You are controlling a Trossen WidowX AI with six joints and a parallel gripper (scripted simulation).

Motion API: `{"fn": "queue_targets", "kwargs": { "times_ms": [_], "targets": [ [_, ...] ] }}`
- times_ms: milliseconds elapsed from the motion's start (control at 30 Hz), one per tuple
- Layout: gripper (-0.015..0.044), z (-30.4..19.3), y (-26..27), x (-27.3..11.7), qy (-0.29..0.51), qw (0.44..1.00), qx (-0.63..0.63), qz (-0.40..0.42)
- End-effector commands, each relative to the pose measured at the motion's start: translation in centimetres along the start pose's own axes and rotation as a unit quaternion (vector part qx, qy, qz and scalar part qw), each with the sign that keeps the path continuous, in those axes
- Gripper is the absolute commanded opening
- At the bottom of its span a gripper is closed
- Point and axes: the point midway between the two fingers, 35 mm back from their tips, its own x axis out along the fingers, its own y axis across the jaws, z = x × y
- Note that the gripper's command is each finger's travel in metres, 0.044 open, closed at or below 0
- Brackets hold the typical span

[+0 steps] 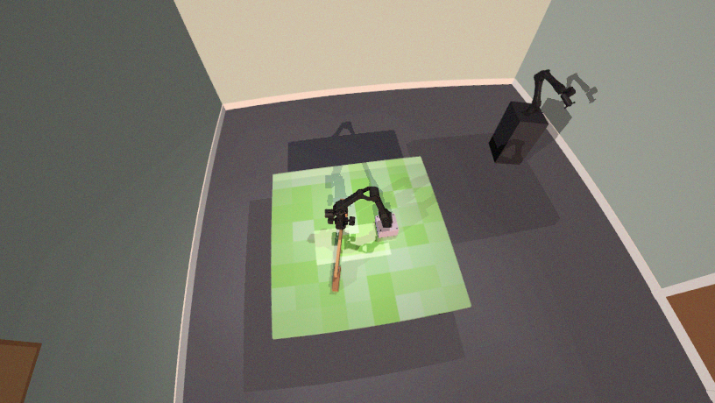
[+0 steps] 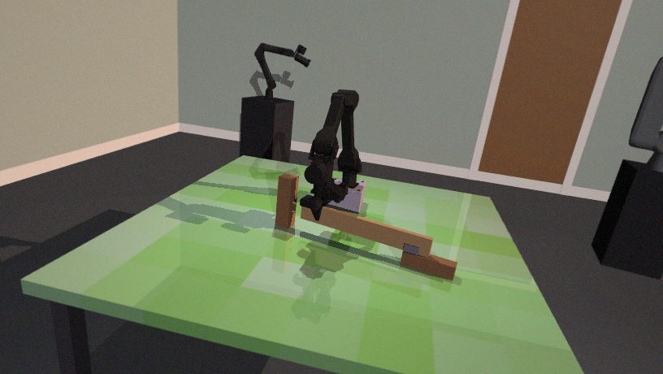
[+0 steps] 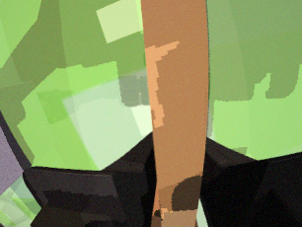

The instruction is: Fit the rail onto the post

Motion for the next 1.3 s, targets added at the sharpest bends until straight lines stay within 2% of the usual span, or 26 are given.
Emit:
{"fn": "queue_targets", "kwargs": {
  "times_ms": [0, 1267],
  "targets": [
    [0.0000, -0.3, 0.0, 0.0, 0.001, 1.000, 0.000, 0.000],
    [0.0000, -1.5, 0.0, 0.0, 0.002, 1.000, 0.000, 0.000]
  ]
}}
